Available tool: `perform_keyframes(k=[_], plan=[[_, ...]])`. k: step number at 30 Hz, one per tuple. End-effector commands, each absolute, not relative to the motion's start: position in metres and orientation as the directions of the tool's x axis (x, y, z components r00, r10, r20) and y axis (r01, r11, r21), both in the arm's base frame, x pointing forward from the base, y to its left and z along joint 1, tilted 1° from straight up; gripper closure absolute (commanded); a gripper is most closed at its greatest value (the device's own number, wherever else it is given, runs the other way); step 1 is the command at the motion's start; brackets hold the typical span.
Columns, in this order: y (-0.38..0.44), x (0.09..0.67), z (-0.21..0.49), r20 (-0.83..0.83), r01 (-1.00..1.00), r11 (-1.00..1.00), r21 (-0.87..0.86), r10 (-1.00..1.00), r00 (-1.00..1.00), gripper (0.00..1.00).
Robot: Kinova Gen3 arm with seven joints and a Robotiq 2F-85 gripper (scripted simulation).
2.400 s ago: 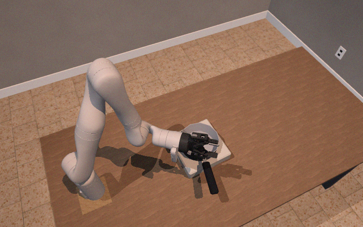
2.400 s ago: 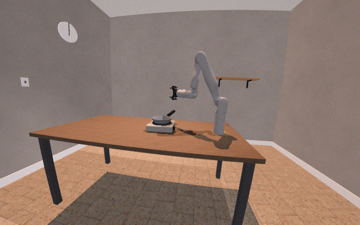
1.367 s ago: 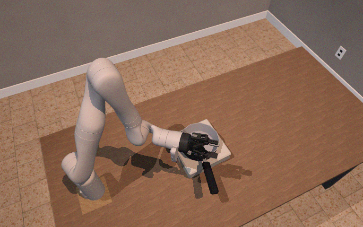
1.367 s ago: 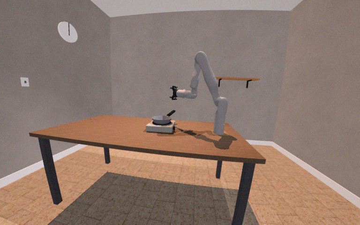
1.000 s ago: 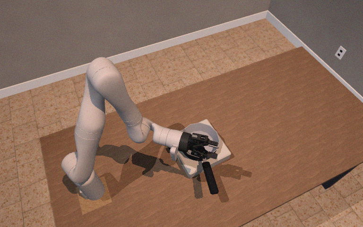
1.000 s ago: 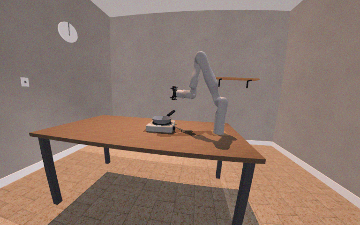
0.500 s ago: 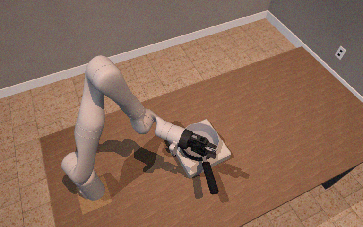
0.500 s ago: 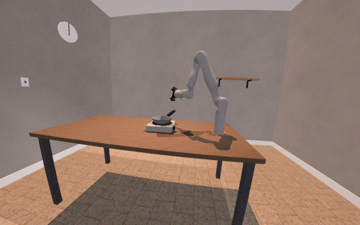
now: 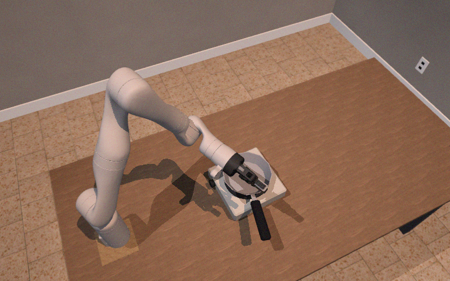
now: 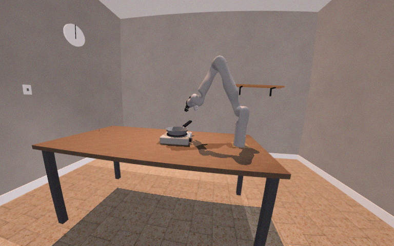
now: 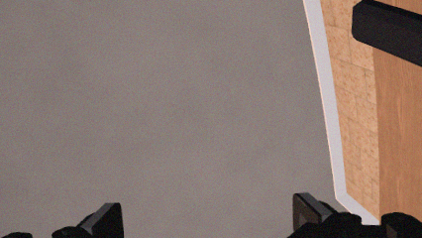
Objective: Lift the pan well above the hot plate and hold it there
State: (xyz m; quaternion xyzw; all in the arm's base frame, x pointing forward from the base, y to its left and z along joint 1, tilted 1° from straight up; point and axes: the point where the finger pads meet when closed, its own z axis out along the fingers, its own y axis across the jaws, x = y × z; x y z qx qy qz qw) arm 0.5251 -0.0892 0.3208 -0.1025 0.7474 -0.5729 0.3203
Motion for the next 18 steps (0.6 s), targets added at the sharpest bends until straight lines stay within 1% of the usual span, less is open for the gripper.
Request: perform_keyframes(k=[1,11,13,18], plan=[[-0.083,0.531,0.32,-0.412,0.257,0.362,-0.896,-0.462,-0.785,0.0],[-0.075,0.53,0.298,-0.568,0.457,0.505,-0.732,-0.083,-0.819,0.0],[-0.075,0.53,0.298,-0.568,0.457,0.505,-0.732,-0.083,-0.819,0.0],[-0.071,0.53,0.286,-0.605,0.58,0.533,-0.616,0.152,-0.781,0.0]])
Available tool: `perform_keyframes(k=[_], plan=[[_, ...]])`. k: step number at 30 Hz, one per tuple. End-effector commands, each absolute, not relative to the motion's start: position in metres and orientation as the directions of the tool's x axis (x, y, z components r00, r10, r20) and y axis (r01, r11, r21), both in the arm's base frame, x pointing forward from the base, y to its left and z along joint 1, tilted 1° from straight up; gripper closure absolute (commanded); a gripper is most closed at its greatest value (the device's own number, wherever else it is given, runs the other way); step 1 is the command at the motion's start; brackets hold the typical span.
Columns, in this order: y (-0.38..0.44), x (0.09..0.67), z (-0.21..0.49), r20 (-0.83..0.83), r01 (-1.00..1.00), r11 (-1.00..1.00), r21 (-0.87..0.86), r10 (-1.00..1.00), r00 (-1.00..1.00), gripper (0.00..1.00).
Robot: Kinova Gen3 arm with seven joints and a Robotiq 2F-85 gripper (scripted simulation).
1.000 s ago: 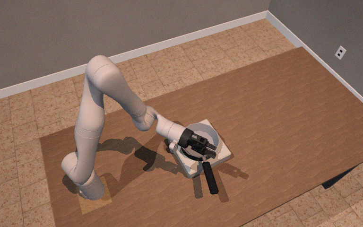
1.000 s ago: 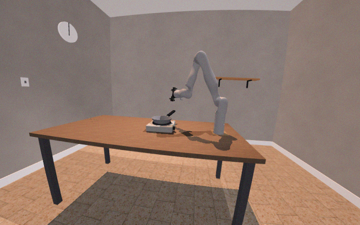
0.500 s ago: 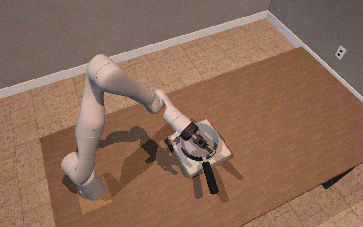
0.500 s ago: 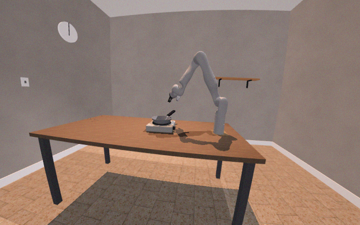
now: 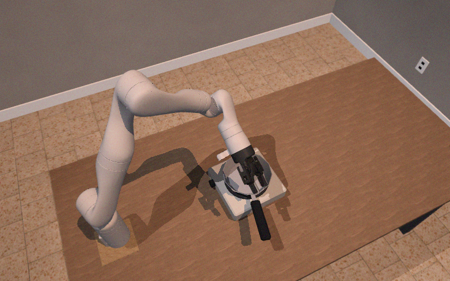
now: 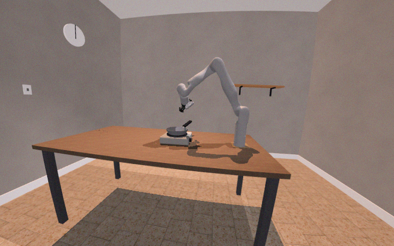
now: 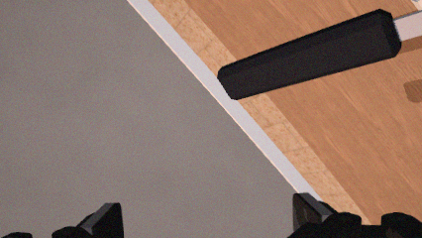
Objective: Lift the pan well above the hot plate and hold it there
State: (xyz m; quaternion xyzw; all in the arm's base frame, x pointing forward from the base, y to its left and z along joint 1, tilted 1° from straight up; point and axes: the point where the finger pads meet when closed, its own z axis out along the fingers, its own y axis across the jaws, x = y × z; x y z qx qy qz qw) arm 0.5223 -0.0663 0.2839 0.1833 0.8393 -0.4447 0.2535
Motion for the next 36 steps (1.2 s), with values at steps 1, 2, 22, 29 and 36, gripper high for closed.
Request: perform_keyframes(k=[1,2,22,29,36], plan=[[-0.07,0.53,0.284,-0.608,0.605,0.534,-0.591,0.199,-0.769,0.0],[-0.069,0.53,0.281,-0.608,0.63,0.533,-0.565,0.247,-0.754,0.0],[-0.055,0.529,0.24,-0.363,0.949,0.274,-0.158,0.878,-0.313,0.0],[-0.053,0.529,0.231,-0.261,0.981,0.172,-0.093,0.946,-0.191,0.0],[-0.05,0.529,0.222,-0.14,0.998,0.054,-0.037,0.988,-0.059,0.0]])
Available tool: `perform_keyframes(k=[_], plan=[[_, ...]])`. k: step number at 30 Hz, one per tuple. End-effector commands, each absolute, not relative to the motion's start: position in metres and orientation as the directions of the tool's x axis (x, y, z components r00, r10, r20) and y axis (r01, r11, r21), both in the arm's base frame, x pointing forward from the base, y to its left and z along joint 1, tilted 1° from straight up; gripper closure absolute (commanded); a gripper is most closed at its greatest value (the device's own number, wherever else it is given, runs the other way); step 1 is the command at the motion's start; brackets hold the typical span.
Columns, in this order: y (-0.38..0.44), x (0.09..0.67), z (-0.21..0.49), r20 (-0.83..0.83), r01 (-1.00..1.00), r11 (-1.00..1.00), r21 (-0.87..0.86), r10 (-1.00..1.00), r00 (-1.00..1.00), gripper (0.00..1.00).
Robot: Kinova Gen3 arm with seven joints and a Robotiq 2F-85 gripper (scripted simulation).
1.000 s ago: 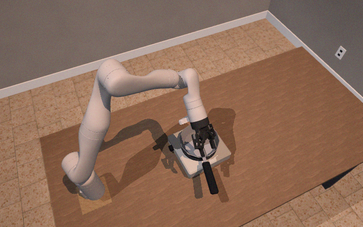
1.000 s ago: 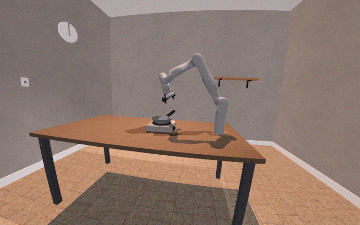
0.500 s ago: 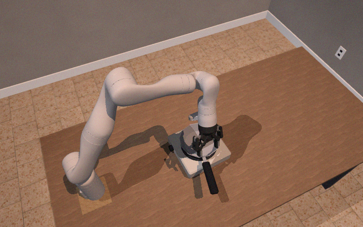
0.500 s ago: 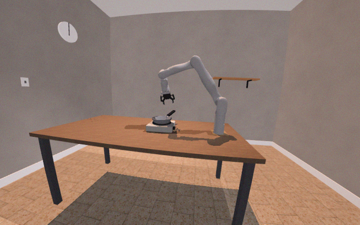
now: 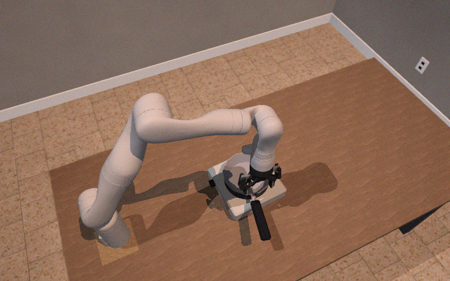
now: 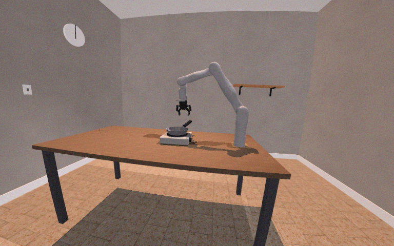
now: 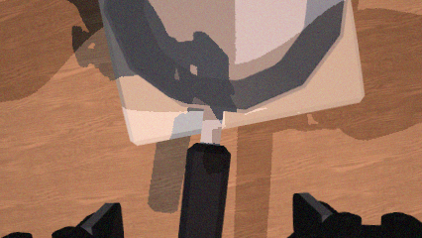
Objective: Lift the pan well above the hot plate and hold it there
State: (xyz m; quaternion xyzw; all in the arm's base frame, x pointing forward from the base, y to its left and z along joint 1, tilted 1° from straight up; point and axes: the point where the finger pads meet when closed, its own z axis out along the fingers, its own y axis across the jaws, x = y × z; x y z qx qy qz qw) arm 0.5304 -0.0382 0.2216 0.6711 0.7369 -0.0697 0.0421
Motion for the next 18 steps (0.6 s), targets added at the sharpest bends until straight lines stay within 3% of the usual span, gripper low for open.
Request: perform_keyframes(k=[1,18], plan=[[-0.0494,0.5289,0.2214,-0.126,0.999,0.04,-0.032,0.991,-0.044,0.0],[-0.047,0.5272,0.2118,-0.018,0.998,-0.06,0.0,0.998,0.06,0.0]])
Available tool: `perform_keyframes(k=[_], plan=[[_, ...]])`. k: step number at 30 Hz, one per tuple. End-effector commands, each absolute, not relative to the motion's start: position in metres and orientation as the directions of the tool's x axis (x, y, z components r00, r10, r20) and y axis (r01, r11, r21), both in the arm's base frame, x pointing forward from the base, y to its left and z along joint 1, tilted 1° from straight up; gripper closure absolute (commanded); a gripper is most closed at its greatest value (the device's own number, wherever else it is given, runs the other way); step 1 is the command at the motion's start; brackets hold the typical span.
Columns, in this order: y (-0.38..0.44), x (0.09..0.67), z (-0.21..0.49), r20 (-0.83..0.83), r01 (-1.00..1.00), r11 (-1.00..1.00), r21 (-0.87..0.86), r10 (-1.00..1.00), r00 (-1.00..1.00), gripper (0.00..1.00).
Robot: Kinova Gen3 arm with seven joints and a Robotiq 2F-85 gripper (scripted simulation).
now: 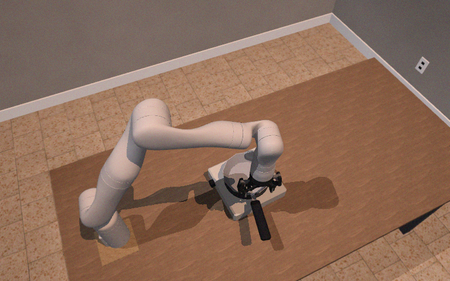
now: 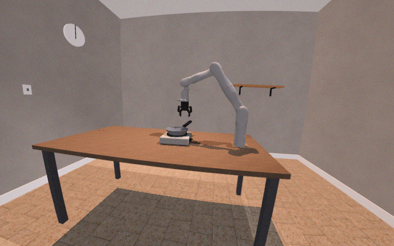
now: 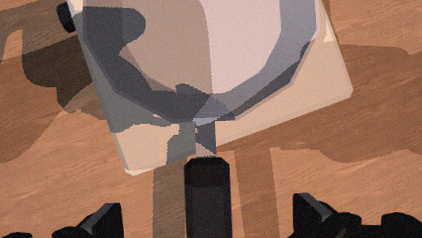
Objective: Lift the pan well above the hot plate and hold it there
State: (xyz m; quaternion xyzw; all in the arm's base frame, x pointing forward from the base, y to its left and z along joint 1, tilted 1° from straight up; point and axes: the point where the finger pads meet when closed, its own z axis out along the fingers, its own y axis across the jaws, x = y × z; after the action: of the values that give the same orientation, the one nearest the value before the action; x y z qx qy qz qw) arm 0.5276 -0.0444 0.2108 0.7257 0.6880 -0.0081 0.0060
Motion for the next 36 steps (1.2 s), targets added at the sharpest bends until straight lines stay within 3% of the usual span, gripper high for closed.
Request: perform_keyframes(k=[1,15,36], plan=[[-0.047,0.527,0.212,-0.016,0.998,-0.062,0.001,0.998,0.062,0.0],[-0.047,0.527,0.207,-0.013,0.998,-0.065,0.001,0.998,0.065,0.0],[-0.048,0.525,0.114,-0.013,0.998,-0.065,0.001,0.998,0.065,0.0]])
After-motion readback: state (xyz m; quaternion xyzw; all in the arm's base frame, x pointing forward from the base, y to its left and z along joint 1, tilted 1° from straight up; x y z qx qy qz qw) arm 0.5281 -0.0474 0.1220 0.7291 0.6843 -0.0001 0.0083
